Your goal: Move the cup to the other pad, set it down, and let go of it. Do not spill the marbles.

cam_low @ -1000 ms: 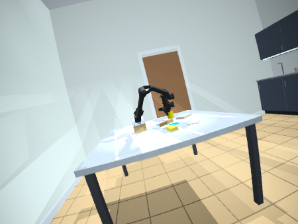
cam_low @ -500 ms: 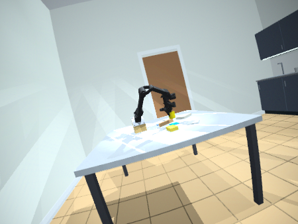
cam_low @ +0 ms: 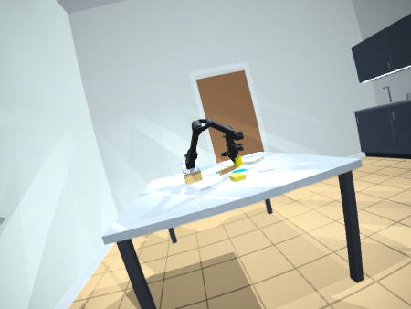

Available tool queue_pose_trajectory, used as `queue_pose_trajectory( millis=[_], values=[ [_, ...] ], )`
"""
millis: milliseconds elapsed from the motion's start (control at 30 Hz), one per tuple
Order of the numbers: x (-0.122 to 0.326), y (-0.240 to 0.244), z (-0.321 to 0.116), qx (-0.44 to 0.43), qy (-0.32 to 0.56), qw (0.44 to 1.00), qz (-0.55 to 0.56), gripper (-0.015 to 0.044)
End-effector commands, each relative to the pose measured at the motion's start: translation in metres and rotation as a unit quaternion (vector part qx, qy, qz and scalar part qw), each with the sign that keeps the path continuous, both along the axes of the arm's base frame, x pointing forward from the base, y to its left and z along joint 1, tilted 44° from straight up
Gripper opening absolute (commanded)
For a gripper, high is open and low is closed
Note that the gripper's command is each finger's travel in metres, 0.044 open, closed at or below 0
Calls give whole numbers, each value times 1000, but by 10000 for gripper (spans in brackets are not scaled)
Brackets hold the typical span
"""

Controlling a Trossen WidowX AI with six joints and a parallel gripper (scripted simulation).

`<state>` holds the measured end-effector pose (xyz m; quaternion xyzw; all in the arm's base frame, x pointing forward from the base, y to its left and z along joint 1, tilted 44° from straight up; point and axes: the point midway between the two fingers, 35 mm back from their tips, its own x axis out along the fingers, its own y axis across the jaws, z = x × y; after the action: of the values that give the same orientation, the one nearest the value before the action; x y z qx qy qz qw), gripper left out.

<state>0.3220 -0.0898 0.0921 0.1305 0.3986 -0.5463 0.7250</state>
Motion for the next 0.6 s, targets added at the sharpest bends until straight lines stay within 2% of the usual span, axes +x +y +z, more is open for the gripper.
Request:
queue_pose_trajectory(
  millis=[0, 567],
  values=[
    [0, -5, -7, -1, 5, 1000, 1, 0],
    [1, -22, -24, -2, 5, 1000, 1, 0]
  ],
)
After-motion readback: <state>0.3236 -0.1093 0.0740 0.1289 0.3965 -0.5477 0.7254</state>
